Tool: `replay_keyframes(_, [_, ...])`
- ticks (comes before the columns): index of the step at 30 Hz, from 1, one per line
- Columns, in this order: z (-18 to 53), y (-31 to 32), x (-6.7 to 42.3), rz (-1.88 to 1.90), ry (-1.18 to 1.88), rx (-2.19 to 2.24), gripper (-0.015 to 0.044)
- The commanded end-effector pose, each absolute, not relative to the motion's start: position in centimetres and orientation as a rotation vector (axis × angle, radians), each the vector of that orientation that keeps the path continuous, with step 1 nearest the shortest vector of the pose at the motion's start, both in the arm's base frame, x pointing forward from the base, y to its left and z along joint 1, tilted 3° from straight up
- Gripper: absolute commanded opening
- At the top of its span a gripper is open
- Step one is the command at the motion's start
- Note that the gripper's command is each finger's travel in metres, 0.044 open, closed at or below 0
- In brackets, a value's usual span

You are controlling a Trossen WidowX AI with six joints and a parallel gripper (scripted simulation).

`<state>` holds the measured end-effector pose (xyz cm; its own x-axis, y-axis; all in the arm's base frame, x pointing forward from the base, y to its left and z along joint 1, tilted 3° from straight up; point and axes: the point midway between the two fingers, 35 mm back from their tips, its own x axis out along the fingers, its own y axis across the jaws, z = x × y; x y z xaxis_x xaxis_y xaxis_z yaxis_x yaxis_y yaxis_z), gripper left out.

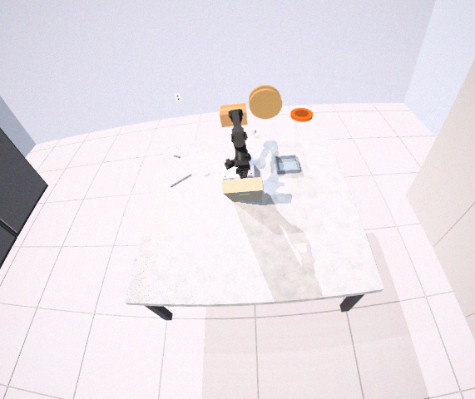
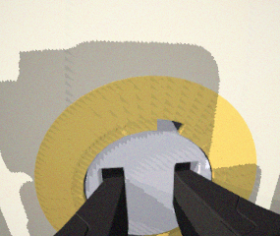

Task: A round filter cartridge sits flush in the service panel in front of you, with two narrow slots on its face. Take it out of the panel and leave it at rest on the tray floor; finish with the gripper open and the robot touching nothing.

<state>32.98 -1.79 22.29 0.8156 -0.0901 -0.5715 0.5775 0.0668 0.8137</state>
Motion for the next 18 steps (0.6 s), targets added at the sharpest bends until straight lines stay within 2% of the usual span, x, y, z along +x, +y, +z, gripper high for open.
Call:
replay_keyframes(1, [21.91,-1.85,33.65,-0.492,0.448,1.300,0.0000])
replay_keyframes(18, [21.86,-1.85,33.73,-0.323,0.543,0.730,0.0000])
